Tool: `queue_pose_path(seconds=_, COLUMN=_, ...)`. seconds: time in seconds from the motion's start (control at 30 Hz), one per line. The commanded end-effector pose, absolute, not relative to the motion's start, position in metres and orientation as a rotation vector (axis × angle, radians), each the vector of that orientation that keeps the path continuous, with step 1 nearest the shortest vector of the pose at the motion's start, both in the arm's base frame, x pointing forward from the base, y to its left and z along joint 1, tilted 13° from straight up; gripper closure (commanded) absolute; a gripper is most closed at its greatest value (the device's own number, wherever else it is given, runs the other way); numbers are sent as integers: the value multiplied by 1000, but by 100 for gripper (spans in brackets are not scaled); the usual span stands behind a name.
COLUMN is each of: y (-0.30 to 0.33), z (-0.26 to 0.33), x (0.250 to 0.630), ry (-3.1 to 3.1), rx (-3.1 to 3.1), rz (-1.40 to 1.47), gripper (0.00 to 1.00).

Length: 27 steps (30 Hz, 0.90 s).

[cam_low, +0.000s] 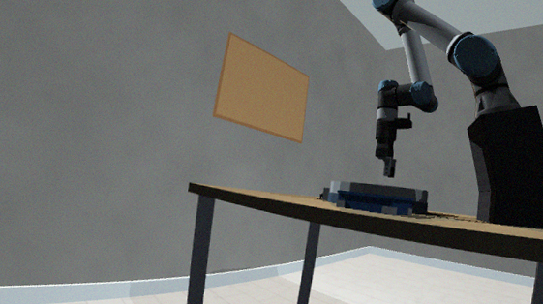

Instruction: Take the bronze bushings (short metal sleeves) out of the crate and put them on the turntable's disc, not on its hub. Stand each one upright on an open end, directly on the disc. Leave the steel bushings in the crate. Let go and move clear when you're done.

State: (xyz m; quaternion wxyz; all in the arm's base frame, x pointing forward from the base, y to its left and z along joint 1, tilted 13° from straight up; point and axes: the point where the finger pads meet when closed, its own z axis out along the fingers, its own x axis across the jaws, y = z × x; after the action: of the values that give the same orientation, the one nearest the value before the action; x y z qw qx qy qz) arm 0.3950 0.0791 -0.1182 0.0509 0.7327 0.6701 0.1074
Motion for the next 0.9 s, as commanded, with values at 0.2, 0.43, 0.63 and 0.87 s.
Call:
queue_pose_path(seconds=0.2, y=166, z=-113, x=397, ry=2029, rx=2232, rz=310, gripper=24)
queue_pose_path(seconds=0.43, y=212, z=-111, x=396, ry=2029, rx=2232, rz=310, gripper=24)
queue_pose_path(seconds=0.63, y=228, z=-110, x=395, ry=2029, rx=2232, rz=310, gripper=24)
queue_pose_path(seconds=0.87, y=238, z=-109, x=394, ry=2028, rx=2232, rz=311, gripper=24)
